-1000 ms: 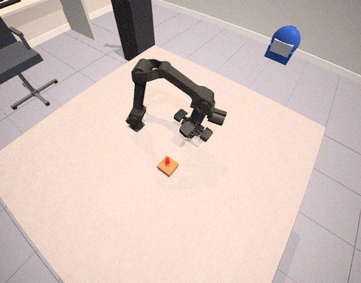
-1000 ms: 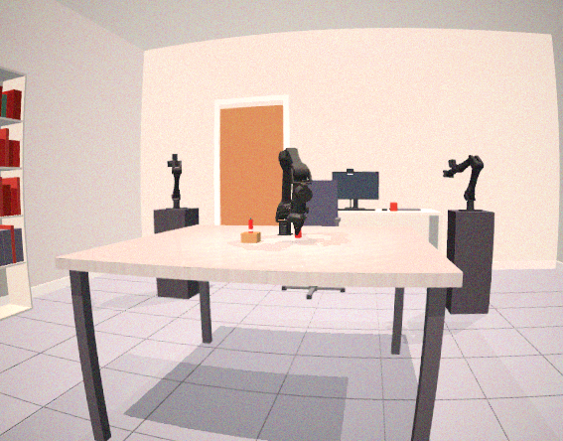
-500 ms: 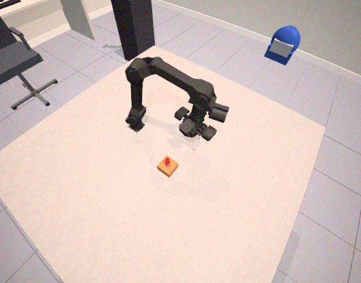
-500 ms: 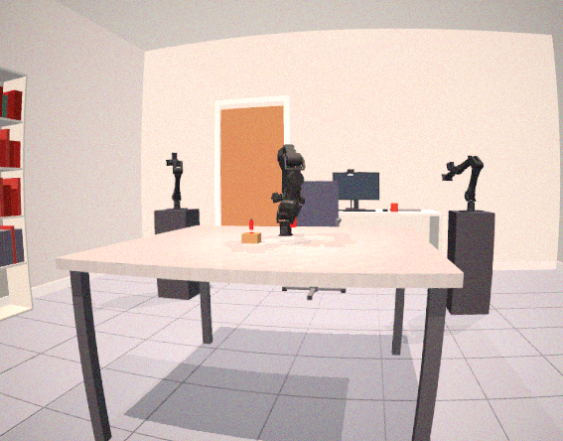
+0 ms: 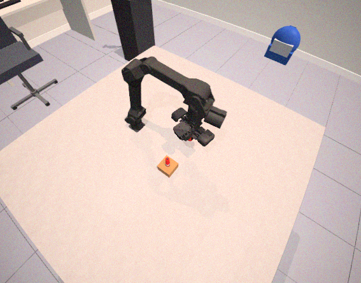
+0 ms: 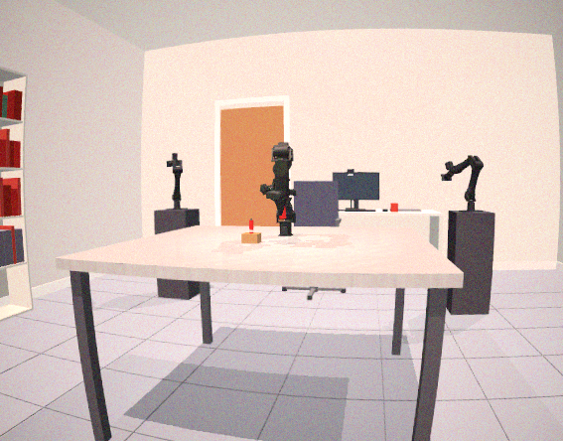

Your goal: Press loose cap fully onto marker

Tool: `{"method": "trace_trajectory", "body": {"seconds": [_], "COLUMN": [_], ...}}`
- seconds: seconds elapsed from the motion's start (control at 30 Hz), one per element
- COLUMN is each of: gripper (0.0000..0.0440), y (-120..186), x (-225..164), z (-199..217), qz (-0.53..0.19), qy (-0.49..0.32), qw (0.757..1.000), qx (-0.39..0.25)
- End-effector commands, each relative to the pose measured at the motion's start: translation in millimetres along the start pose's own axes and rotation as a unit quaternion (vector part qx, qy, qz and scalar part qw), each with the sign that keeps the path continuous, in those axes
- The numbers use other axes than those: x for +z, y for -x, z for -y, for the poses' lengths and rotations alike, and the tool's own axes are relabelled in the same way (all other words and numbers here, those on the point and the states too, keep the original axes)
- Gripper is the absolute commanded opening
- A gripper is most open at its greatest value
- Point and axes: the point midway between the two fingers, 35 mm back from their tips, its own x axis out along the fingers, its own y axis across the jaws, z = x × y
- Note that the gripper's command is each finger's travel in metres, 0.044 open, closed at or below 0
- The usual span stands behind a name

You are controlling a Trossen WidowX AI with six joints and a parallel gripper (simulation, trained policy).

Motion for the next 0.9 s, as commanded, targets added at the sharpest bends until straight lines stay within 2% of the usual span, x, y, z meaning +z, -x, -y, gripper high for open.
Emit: {"method": "trace_trajectory", "body": {"seconds": [0.0, 0.87], "gripper": [0.009, 0.0032], "y": [7, 19], "x": [12, 117], "z": [-2, -3], "qz": [-0.004, -0.006], "qy": [-0.015, -0.142], "qw": [1.0, 0.99], "qx": [-0.002, -0.019]}}
